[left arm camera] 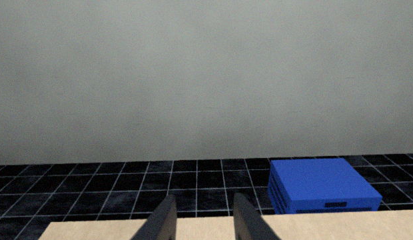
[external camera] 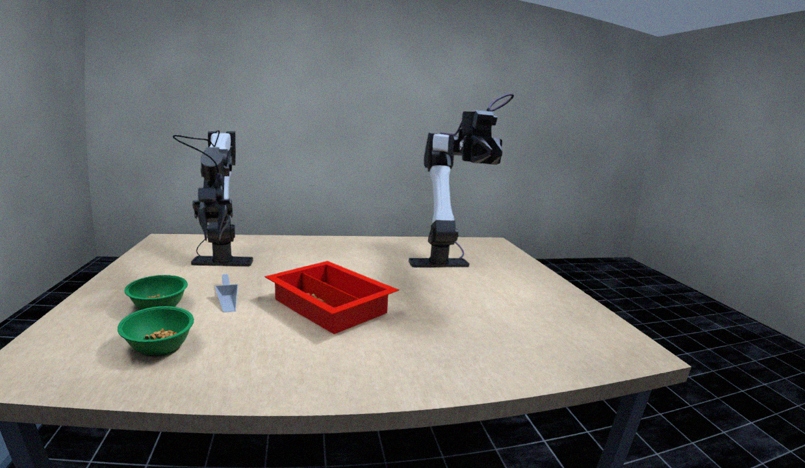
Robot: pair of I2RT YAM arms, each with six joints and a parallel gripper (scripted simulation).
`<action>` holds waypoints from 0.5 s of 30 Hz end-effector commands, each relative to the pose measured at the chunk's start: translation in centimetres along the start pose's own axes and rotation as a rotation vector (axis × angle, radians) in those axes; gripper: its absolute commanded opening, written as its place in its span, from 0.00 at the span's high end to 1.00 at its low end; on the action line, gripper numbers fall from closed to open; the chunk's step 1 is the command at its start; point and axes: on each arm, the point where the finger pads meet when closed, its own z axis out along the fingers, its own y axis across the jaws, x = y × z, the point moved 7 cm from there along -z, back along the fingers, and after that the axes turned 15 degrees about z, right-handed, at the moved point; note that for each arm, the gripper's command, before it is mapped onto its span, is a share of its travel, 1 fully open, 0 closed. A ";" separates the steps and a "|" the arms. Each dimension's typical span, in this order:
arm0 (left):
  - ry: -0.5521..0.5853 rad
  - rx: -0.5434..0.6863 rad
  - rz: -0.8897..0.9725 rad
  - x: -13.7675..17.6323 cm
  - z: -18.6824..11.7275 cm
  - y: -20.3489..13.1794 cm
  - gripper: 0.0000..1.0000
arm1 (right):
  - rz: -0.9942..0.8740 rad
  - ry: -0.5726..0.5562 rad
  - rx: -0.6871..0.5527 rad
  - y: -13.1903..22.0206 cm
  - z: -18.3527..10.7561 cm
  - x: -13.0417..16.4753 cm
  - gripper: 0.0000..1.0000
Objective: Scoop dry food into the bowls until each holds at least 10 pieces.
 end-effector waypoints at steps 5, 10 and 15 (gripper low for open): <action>-0.031 -0.002 -0.001 -0.9 -0.7 0.3 0.73 | 0.022 -0.181 -0.032 0.5 -0.7 -4.8 0.68; 0.016 0.017 0.000 0.6 0.1 -0.3 0.73 | 0.034 -0.298 -0.034 0.4 -1.7 -7.7 0.68; 0.019 0.015 0.002 0.7 0.4 -0.2 0.73 | 0.050 -0.418 -0.028 0.1 -3.1 -10.5 0.68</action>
